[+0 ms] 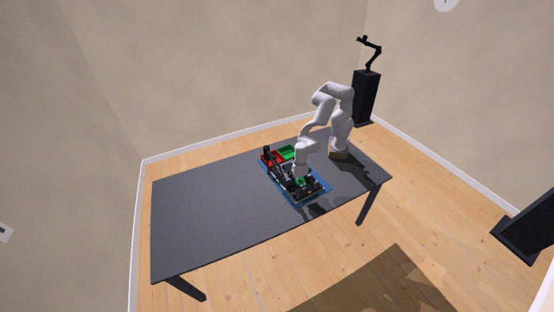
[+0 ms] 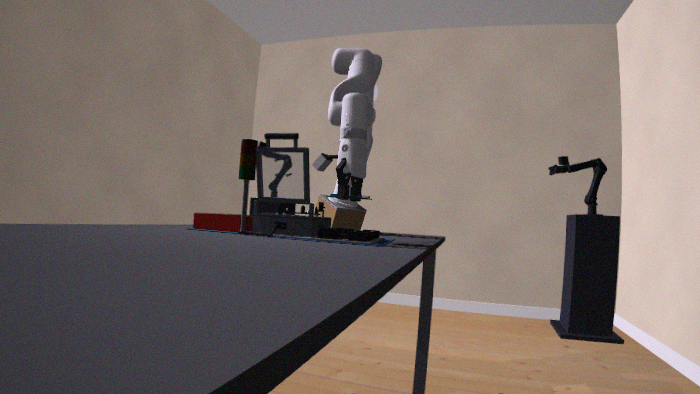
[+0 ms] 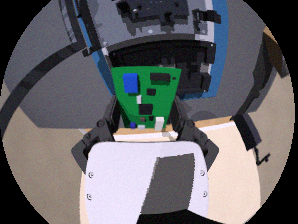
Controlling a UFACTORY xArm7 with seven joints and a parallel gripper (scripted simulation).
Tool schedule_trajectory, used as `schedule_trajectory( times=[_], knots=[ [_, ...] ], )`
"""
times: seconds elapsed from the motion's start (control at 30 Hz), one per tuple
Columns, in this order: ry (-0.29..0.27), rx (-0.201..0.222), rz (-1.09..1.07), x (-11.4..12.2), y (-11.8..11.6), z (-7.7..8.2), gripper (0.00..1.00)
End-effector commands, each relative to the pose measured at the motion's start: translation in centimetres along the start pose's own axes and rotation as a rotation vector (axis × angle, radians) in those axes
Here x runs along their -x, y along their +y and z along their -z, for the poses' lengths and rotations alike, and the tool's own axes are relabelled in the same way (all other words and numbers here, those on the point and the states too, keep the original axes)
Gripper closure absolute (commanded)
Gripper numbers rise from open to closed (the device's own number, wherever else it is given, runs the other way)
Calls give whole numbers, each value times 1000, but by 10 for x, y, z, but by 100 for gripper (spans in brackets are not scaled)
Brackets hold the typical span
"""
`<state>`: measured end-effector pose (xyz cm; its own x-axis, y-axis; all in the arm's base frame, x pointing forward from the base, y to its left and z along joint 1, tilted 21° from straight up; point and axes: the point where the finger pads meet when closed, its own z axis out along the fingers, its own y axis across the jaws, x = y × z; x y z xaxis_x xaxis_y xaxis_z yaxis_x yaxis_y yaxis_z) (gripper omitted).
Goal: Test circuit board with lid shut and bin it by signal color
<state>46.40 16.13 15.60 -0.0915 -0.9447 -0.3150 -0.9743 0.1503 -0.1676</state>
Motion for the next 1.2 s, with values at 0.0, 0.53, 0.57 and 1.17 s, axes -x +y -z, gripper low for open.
schedule_trajectory(
  times=[0.0,0.53,0.57,1.17],
  knots=[
    [-3,-2,77,0,-1,1,21],
    [-3,-2,196,0,-1,1,21],
    [-3,-2,199,0,-1,1,21],
    [-3,-2,206,0,-1,1,21]
  ],
)
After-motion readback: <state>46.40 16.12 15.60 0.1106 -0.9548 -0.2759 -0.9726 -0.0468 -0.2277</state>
